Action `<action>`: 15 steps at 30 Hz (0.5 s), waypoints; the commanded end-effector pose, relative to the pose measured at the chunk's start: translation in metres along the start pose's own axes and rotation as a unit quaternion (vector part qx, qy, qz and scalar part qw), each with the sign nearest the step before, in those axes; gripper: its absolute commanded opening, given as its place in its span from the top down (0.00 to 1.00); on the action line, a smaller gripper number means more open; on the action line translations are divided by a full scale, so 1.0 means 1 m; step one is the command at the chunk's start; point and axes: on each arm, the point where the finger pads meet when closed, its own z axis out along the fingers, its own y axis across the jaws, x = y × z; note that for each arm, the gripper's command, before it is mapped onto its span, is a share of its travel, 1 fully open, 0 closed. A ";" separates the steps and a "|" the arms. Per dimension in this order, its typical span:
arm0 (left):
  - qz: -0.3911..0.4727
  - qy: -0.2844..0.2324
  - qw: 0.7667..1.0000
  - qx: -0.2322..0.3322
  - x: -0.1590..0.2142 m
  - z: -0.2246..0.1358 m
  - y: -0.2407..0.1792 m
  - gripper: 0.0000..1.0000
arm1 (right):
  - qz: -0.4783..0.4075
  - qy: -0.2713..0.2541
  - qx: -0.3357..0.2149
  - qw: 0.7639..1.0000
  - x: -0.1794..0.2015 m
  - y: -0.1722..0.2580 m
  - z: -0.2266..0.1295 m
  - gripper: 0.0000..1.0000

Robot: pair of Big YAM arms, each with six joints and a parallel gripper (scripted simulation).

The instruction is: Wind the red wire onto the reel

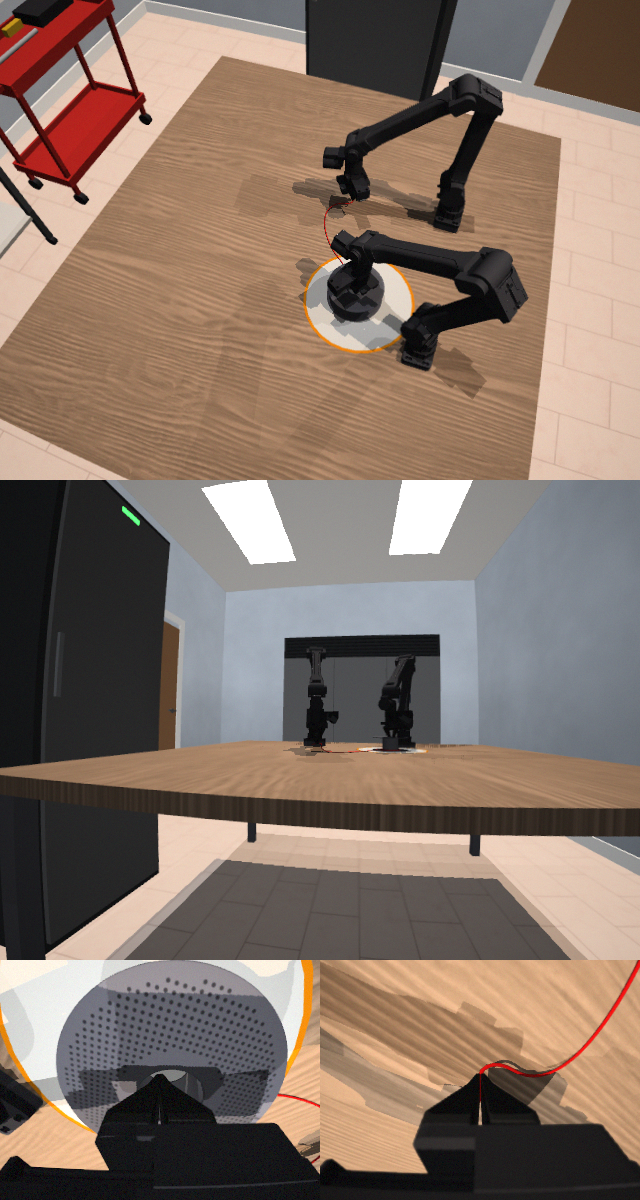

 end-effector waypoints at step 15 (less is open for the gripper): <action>0.526 -0.010 0.851 0.006 0.001 -0.005 -0.008 1.00 | 0.000 0.008 0.020 1.000 0.011 -0.015 -0.008 1.00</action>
